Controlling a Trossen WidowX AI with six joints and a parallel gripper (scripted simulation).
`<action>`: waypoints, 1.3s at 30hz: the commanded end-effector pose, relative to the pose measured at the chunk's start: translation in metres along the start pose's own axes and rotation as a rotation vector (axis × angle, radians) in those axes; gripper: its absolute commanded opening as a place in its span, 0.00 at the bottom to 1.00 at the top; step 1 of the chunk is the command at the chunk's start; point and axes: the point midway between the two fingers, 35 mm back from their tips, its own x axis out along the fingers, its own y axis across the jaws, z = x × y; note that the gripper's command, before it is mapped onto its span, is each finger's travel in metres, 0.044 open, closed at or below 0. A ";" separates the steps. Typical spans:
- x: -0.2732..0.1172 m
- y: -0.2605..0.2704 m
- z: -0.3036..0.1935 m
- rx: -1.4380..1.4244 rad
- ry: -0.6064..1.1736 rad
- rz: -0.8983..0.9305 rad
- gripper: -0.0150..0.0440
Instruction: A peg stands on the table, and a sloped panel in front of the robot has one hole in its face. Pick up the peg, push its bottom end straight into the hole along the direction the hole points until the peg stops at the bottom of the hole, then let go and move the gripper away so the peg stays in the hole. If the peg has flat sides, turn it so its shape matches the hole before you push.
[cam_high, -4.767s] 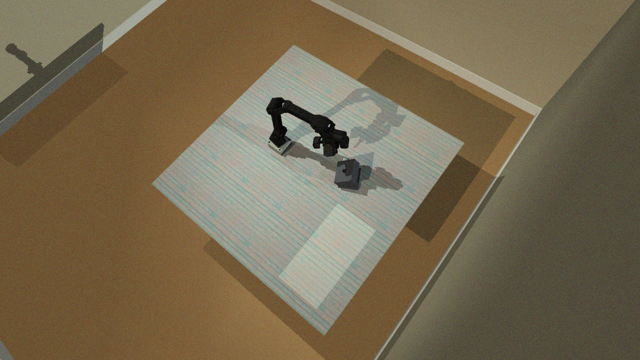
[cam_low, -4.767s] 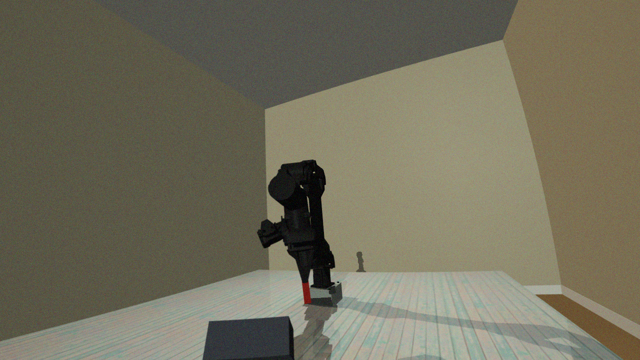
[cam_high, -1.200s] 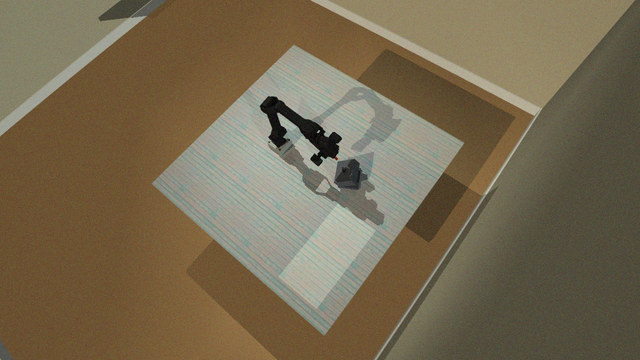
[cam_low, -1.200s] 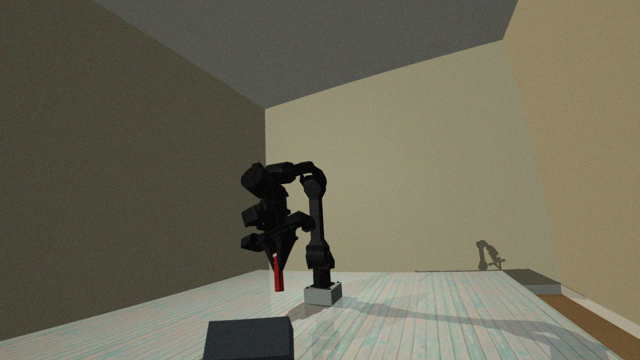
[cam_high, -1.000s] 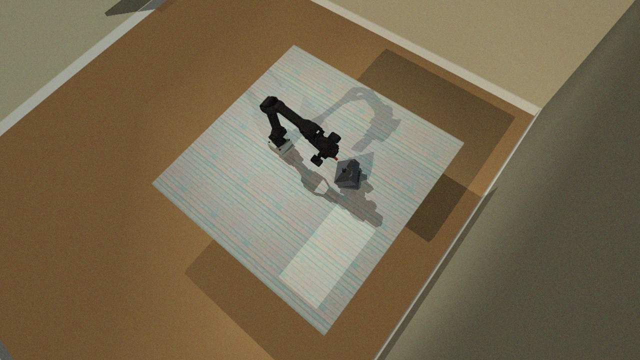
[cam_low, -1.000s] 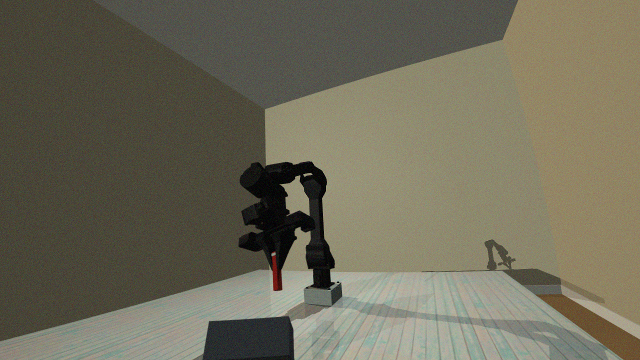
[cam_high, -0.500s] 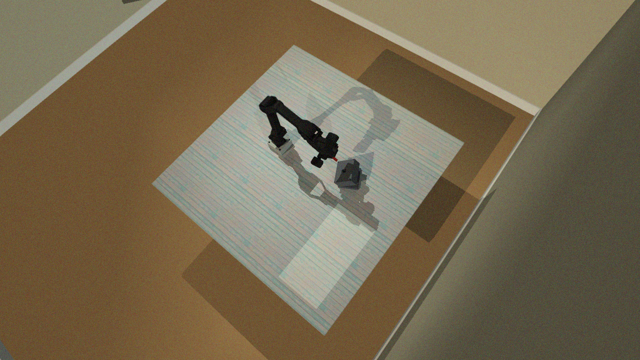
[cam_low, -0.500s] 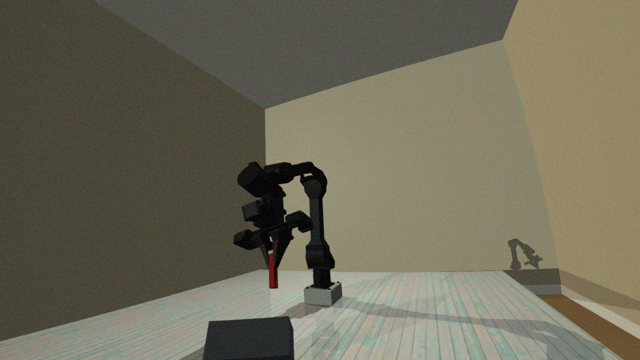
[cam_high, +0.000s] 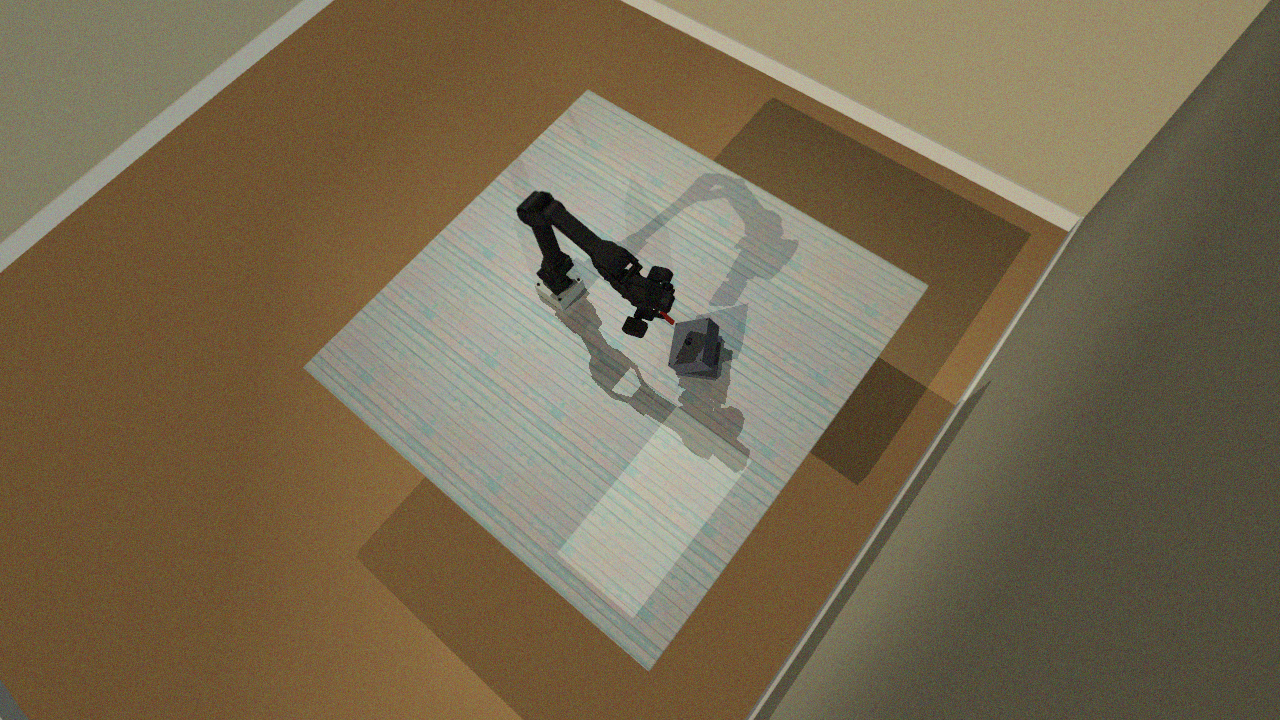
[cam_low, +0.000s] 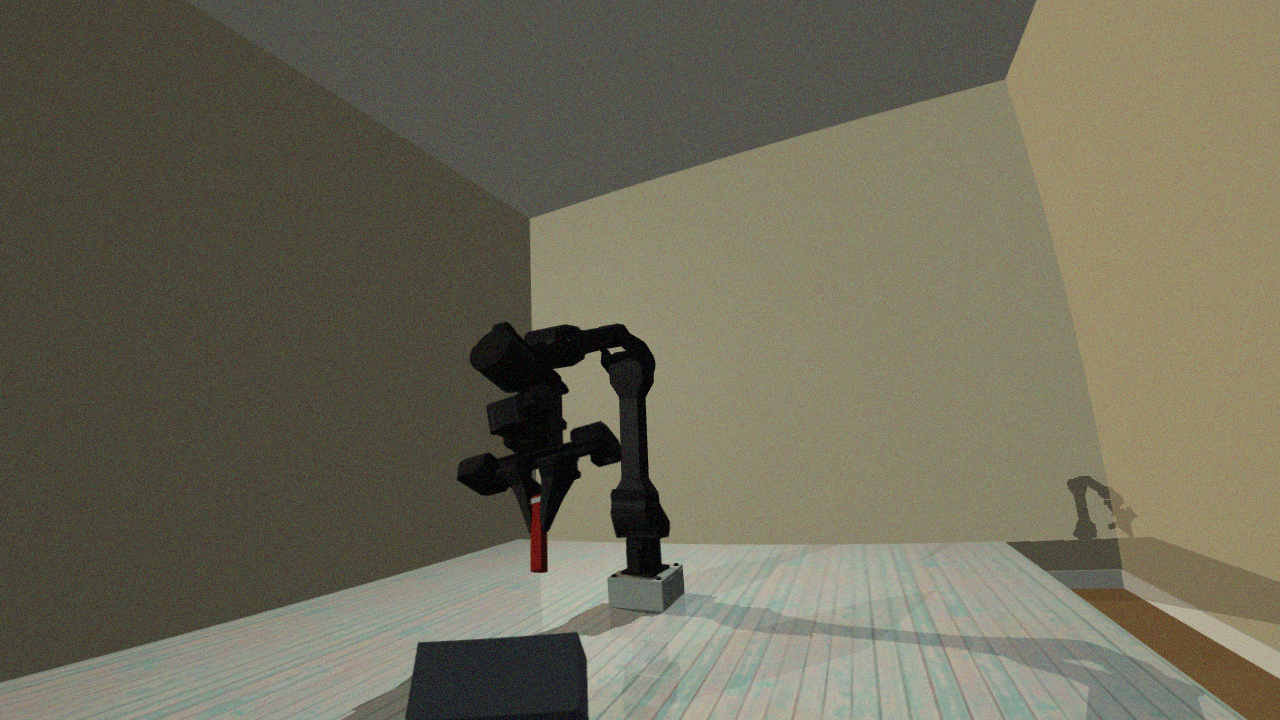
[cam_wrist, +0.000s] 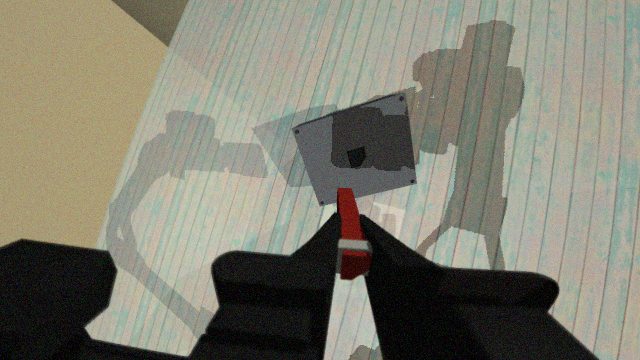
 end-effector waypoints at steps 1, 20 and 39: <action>-0.002 -0.002 0.001 -0.038 -0.012 0.003 0.25; 0.018 -0.011 0.008 -0.200 -0.050 -0.005 0.25; 0.043 -0.018 0.011 -0.343 -0.083 -0.019 0.25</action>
